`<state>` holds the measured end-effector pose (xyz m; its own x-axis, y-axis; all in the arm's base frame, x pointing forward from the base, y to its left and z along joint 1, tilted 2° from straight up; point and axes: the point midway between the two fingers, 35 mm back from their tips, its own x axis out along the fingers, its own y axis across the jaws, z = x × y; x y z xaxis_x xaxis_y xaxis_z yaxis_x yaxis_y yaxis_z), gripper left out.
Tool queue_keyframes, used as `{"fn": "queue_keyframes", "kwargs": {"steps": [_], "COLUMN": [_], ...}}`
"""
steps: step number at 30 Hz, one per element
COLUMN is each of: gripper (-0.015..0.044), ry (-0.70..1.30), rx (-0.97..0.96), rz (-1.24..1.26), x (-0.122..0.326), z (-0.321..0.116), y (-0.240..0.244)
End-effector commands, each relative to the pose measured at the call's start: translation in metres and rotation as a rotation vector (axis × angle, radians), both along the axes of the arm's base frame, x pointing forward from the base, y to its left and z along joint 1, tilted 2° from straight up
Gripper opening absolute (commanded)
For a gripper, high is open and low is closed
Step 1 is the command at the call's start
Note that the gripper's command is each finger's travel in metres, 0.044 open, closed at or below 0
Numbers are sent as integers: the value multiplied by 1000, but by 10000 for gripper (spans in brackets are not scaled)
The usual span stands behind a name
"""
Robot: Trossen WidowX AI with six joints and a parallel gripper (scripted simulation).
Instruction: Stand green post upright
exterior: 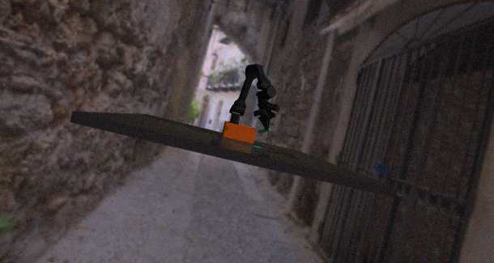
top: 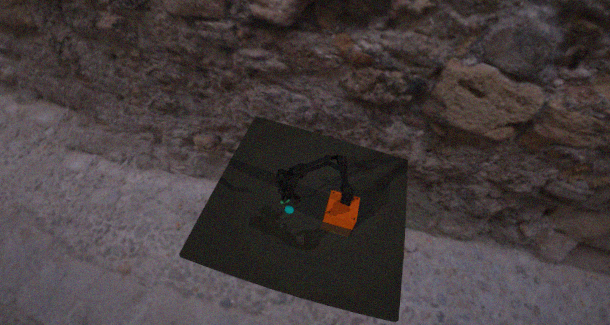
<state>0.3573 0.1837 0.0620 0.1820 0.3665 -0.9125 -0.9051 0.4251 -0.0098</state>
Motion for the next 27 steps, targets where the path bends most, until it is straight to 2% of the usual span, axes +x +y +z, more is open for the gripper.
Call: {"fn": "queue_keyframes", "kwargs": {"steps": [1,27], "gripper": [23,23], "ry": [-5,-60], "rx": [33,210], "rz": [-14,-53], "x": [3,16], "z": [-2,-10], "y": [0,1]}}
